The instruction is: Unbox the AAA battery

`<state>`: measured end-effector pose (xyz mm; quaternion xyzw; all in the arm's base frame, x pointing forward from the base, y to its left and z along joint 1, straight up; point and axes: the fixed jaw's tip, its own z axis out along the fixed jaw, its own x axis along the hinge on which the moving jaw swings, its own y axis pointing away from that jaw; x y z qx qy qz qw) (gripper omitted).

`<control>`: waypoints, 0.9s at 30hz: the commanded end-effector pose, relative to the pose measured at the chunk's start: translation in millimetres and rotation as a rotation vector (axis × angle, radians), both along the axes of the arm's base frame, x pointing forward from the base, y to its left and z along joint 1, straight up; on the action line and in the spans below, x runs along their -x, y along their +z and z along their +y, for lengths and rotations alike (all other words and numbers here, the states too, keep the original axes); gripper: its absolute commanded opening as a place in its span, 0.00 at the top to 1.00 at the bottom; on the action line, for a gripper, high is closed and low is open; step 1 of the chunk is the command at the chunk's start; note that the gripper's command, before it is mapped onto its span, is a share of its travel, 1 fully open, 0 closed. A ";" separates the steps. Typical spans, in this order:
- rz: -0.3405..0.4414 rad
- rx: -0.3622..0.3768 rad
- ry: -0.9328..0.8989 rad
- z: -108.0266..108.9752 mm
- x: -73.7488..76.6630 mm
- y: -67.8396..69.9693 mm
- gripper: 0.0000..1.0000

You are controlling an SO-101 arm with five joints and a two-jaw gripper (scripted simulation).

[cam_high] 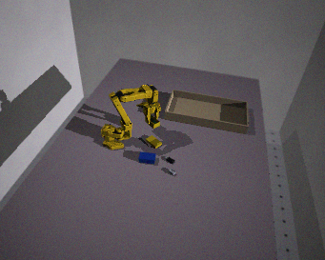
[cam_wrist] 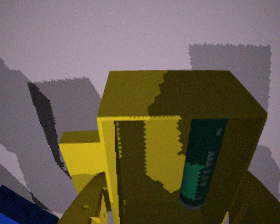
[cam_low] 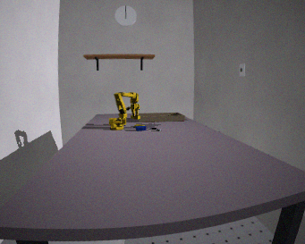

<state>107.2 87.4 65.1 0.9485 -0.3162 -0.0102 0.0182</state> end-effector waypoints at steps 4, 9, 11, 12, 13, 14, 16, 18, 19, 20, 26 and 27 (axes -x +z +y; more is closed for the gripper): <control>-0.031 -0.029 0.039 4.3 -3.0 3.8 0.80; -0.029 -0.030 0.130 6.8 -5.5 4.5 0.80; -0.029 -0.031 0.155 7.6 -6.2 4.7 0.80; -0.029 -0.031 0.155 7.6 -6.2 4.7 0.80; -0.029 -0.031 0.183 8.4 -6.9 4.9 0.80; -0.028 -0.031 0.213 9.2 -7.7 5.0 0.80; -0.027 -0.032 0.280 11.2 -9.5 5.4 0.80; -0.026 -0.034 0.355 13.5 -11.5 5.8 0.80; -0.025 -0.034 0.395 14.8 -12.6 6.0 0.80; -0.025 -0.035 0.437 16.1 -13.7 6.1 0.80; -0.020 -0.038 0.710 25.1 -20.7 6.7 0.80; -0.019 -0.039 0.757 26.8 -21.9 6.7 0.80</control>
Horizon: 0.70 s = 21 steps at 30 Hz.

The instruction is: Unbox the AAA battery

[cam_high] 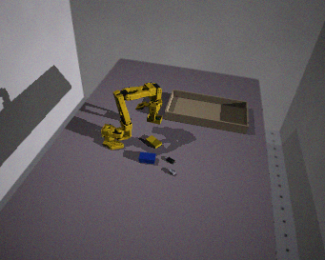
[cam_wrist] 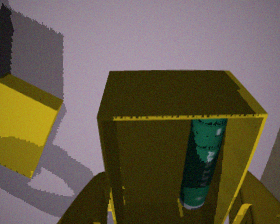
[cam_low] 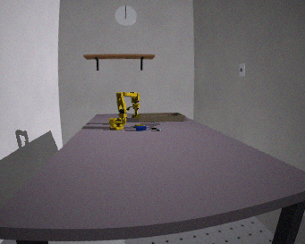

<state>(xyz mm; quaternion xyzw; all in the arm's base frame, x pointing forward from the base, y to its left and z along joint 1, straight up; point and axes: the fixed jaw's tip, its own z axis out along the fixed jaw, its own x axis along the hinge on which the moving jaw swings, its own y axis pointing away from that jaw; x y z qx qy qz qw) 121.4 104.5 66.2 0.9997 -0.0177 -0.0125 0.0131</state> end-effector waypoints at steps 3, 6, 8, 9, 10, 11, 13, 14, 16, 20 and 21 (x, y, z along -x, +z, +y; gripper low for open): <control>-0.023 -0.029 0.196 11.4 -8.9 5.6 0.80; -0.021 -0.030 0.337 16.4 -12.3 5.4 0.80; -0.020 -0.031 0.426 19.8 -14.3 5.1 0.80; -0.019 -0.032 0.469 21.4 -15.3 5.0 0.80; -0.019 -0.032 0.511 23.0 -16.2 4.8 0.80; -0.018 -0.033 0.551 24.5 -17.1 4.7 0.80; -0.017 -0.033 0.626 27.5 -18.7 4.3 0.80; -0.016 -0.034 0.660 28.8 -19.4 4.1 0.80; -0.015 -0.034 0.723 31.3 -20.7 3.7 0.80; -0.014 -0.035 0.776 33.4 -21.7 3.4 0.80; -0.014 -0.035 0.799 34.4 -22.1 3.2 0.80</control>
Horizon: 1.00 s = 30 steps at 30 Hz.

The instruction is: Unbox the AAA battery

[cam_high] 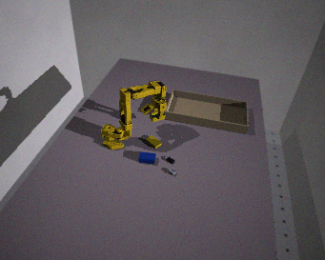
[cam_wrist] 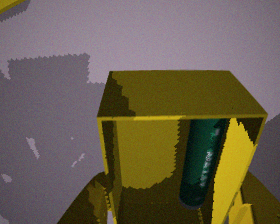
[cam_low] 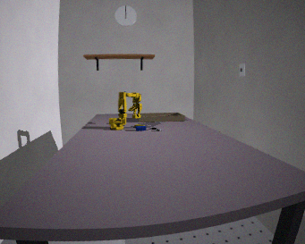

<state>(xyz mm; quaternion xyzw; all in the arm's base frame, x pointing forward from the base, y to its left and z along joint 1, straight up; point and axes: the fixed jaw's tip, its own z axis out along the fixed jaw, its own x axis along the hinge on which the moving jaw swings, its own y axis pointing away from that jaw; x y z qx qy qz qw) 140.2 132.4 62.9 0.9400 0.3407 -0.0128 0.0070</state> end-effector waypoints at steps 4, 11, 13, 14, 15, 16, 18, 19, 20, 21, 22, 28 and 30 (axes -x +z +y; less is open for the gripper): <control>-0.018 -0.024 0.137 9.2 -4.6 6.1 0.80; -0.017 -0.024 0.177 10.8 -5.3 5.7 0.80; -0.017 -0.024 0.177 10.8 -5.3 5.7 0.80; -0.017 -0.024 0.177 10.8 -5.3 5.7 0.80; -0.017 -0.024 0.177 10.8 -5.3 5.7 0.80; -0.017 -0.024 0.177 10.8 -5.3 5.7 0.80; -0.017 -0.024 0.177 10.8 -5.3 5.7 0.80; -0.017 -0.024 0.177 10.8 -5.3 5.7 0.80; -0.017 -0.024 0.177 10.8 -5.3 5.7 0.80; -0.017 -0.024 0.177 10.8 -5.3 5.7 0.80; -0.017 -0.024 0.177 10.8 -5.3 5.7 0.80; -0.017 -0.024 0.177 10.8 -5.3 5.7 0.80; -0.017 -0.024 0.177 10.8 -5.3 5.7 0.80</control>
